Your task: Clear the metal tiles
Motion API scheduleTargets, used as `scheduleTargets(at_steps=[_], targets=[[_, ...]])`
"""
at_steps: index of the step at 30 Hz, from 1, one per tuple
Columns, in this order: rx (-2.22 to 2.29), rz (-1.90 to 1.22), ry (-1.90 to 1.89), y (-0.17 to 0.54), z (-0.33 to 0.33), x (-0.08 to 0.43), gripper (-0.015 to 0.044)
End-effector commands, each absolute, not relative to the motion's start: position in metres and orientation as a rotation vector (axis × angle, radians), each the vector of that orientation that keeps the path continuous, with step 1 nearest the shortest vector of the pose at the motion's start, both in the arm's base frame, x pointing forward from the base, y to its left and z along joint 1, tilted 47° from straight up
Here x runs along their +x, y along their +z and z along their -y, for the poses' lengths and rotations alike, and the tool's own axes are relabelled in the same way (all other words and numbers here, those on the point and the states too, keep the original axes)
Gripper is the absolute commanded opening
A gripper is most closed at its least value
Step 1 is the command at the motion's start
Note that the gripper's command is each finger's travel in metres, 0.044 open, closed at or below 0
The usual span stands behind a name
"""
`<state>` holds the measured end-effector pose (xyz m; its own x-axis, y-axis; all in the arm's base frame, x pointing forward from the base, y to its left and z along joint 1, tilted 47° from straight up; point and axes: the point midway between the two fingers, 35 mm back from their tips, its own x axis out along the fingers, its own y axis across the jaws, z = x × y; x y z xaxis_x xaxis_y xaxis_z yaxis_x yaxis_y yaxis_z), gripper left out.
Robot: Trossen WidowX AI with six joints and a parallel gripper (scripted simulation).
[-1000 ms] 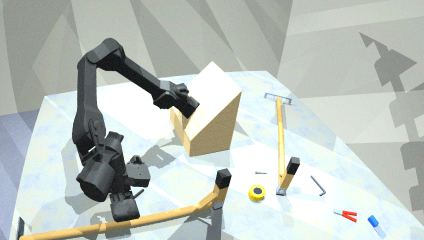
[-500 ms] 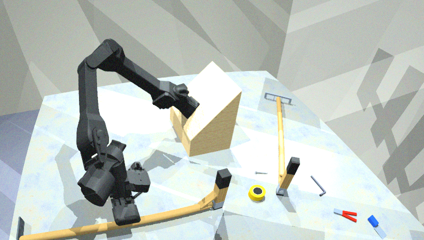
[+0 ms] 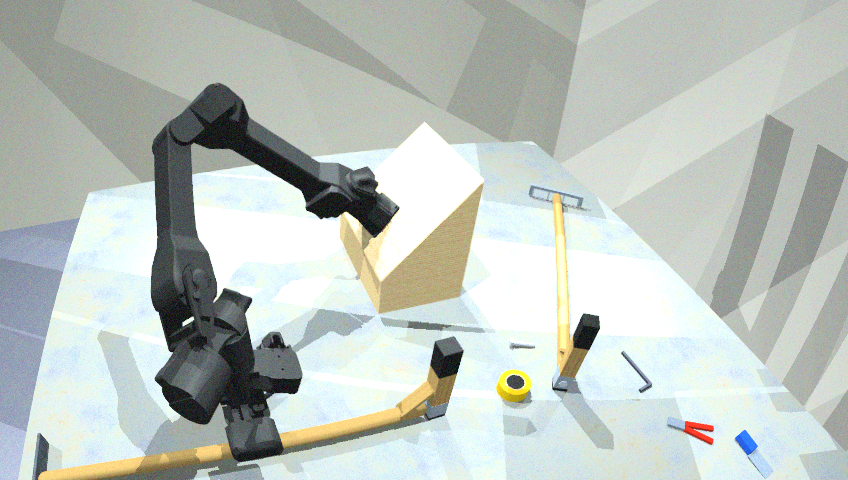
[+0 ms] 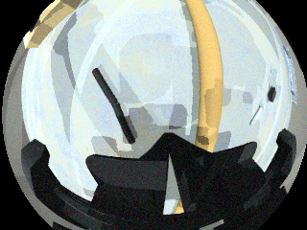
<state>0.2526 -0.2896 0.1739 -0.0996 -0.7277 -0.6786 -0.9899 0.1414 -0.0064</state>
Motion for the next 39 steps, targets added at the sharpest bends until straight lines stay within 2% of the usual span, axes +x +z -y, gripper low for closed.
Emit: scheduleTargets(at_steps=[1, 39], targets=[[-1.638, -1.888, 0.631, 0.175, 0.291, 0.257, 0.0000], [-1.638, -1.887, 0.629, 0.179, 0.299, 0.294, 0.0000]])
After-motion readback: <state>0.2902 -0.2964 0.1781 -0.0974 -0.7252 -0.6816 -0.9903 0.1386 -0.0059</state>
